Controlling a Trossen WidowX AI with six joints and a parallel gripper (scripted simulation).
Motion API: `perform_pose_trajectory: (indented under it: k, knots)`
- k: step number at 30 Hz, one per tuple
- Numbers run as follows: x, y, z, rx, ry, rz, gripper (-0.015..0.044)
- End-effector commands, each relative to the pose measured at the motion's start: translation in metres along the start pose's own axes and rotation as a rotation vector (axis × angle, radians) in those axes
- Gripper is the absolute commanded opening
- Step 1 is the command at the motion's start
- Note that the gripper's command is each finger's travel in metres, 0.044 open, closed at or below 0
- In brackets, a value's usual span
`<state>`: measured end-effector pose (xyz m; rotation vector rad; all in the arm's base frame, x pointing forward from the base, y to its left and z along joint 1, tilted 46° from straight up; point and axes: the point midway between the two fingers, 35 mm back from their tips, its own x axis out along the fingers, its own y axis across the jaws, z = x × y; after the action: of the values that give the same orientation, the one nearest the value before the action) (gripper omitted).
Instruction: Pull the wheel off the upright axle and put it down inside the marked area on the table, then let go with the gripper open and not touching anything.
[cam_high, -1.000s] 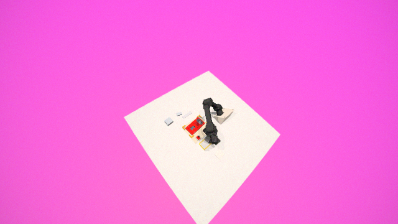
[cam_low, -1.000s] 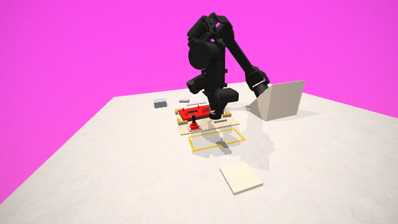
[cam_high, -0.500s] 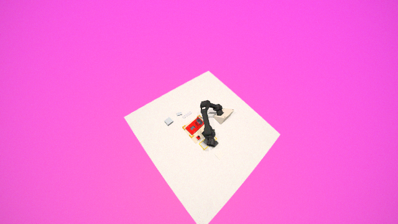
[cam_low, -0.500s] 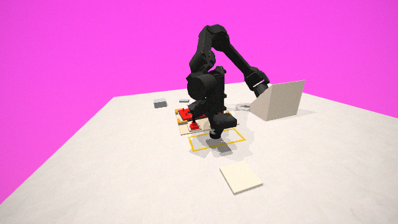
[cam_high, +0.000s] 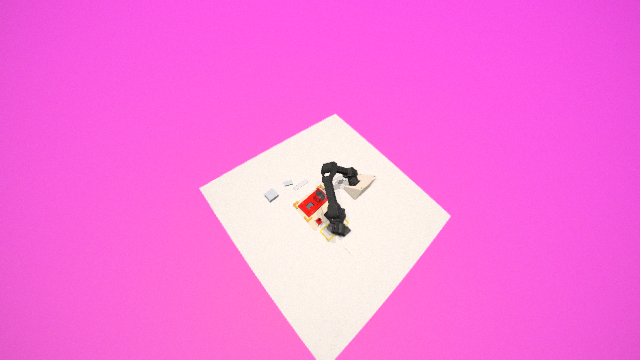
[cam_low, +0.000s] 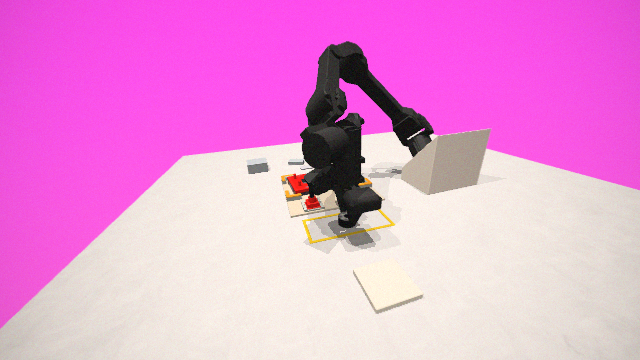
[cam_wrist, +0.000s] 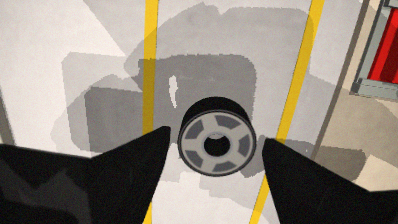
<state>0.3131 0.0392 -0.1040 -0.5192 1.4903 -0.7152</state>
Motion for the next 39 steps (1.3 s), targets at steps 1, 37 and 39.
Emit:
perform_pose_trajectory:
  k: [1, 37, 39]
  knots:
    - [-0.013, 0.001, 0.002, 0.004, -0.006, 0.004, 0.0300]
    - [-0.104, -0.034, -0.084, -0.007, -0.009, 0.004, 0.0440]
    - [-0.104, -0.034, -0.084, -0.007, -0.009, 0.004, 0.0440]
